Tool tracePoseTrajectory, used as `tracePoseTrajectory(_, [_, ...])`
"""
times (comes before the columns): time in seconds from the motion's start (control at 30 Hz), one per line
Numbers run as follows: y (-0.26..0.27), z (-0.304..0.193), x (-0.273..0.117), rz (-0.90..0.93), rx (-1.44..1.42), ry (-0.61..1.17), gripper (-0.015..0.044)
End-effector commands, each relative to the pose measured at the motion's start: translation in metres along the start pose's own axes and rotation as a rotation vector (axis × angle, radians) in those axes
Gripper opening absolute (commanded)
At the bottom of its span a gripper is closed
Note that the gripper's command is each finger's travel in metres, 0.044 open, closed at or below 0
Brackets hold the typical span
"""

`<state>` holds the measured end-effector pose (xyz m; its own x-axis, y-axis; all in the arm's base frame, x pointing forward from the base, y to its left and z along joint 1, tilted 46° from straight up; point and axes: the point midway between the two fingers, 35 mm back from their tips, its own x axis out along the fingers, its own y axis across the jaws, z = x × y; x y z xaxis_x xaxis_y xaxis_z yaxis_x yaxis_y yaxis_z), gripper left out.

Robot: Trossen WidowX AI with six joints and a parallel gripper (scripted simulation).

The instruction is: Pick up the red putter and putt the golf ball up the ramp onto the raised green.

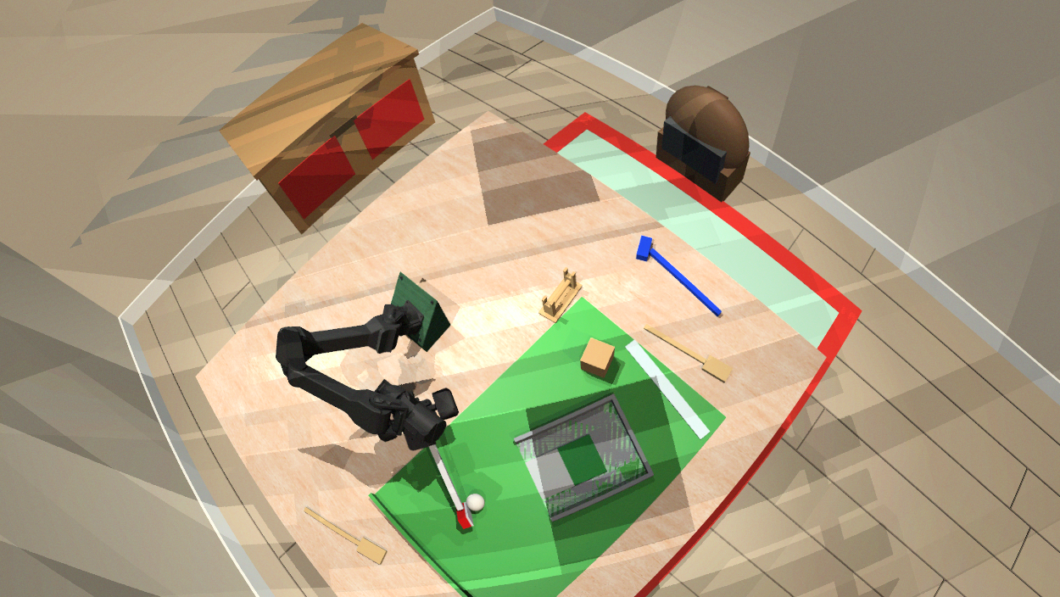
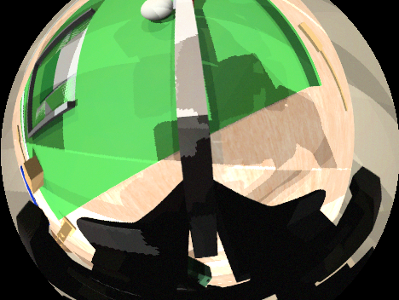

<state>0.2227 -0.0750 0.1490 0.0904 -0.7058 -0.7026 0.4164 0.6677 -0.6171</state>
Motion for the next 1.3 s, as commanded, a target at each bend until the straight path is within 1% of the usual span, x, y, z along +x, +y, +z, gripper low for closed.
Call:
tracePoseTrajectory(0.0, [0.043, -0.005, 0.0, 0.003, -0.011, 0.003, 0.0])
tracePoseTrajectory(0.07, [0.065, -0.01, -0.001, -0.003, -0.01, -0.003, 0.0])
tracePoseTrajectory(0.13, [0.073, -0.012, -0.001, -0.006, -0.009, -0.005, 0.0])
tracePoseTrajectory(0.3, [0.074, -0.011, -0.009, -0.004, -0.01, -0.005, 0.0])
tracePoseTrajectory(0.7, [0.074, -0.012, -0.061, -0.005, -0.01, -0.004, 0.0])
tracePoseTrajectory(0.73, [0.073, -0.012, -0.061, -0.005, -0.01, -0.004, 0.0])
tracePoseTrajectory(0.77, [0.073, -0.012, -0.054, -0.004, -0.013, -0.004, 0.0])
tracePoseTrajectory(1.27, [0.073, -0.012, -0.054, -0.004, -0.013, -0.004, 0.0])
